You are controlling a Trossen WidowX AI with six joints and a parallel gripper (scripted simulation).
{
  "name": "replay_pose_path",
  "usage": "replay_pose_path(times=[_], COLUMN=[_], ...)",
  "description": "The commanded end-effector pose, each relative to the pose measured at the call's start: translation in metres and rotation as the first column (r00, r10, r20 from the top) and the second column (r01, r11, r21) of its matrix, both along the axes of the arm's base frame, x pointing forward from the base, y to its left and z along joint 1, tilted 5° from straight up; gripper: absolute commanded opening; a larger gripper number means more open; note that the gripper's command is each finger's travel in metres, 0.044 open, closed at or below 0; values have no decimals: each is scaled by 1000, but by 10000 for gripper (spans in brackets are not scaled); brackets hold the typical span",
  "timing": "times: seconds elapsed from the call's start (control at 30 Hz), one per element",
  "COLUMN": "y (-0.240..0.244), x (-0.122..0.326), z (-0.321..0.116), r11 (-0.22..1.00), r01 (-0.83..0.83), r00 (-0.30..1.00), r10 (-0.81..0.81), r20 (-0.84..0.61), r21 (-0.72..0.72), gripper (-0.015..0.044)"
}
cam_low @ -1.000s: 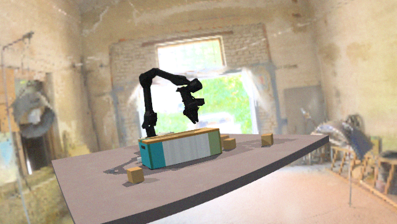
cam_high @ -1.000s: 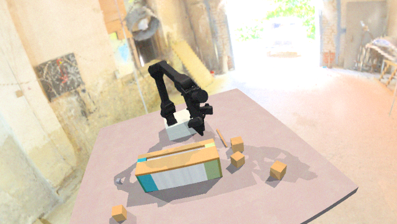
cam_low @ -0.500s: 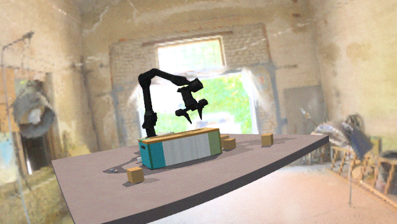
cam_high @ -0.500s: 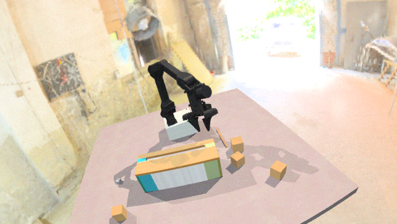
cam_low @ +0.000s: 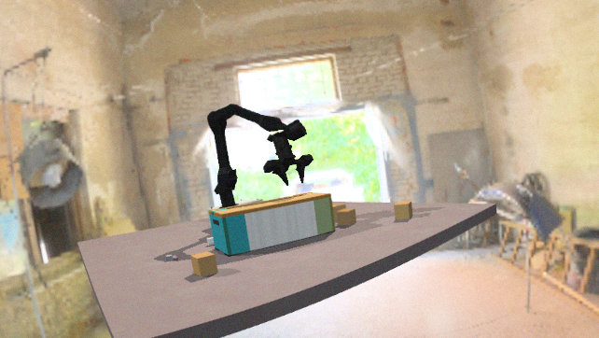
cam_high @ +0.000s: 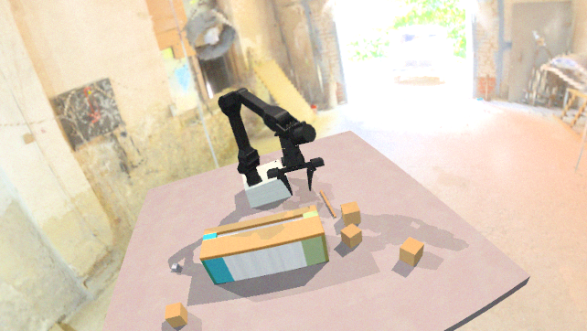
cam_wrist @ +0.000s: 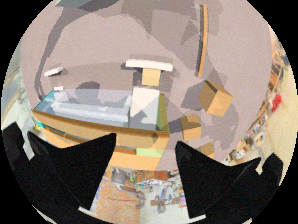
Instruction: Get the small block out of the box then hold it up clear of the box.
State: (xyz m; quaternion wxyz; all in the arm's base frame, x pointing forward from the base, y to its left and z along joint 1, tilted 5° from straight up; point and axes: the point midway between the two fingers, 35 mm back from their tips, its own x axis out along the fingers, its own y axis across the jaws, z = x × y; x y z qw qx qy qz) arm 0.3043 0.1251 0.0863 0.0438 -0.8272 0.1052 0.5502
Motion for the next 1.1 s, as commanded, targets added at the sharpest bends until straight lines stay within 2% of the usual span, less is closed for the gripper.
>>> replay_pose_path(times=[0.0, 0.2, 1.07], y=[0, -4, -6], x=[0, 0, -2], z=[-4, -93, -126], r11=[1000, 1000, 1000], r01=[-20, -20, -20], r00=[1000, 1000, 1000], r10=[20, 20, 20], r20=[-1, -2, -2], r21=[-15, -15, -15], gripper=[285, 285, 285])
